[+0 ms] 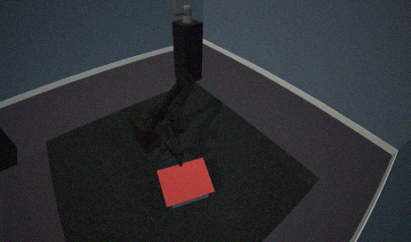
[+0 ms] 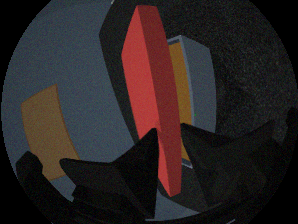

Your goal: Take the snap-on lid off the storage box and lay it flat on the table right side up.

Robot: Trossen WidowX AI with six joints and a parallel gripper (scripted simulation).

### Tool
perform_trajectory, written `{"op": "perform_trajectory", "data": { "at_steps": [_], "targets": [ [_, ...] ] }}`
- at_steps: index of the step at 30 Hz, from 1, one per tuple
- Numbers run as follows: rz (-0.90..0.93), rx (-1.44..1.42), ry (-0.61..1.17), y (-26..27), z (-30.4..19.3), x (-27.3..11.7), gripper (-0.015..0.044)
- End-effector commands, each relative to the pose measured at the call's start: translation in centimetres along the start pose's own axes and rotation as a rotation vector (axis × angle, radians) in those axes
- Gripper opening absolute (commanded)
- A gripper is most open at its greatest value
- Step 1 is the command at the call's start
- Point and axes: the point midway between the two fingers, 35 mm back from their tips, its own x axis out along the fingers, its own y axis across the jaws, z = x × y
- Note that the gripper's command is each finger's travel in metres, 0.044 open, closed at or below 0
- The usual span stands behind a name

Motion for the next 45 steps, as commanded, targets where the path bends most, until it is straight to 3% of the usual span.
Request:
{"op": "perform_trajectory", "data": {
  "at_steps": [1,45],
  "targets": [
    [0.021,-0.009,0.002,1.4,-0.2,-0.4,0.0],
    [0.022,-0.011,0.001,5.9,-0.2,-4.0,0.0]
  ]
}}
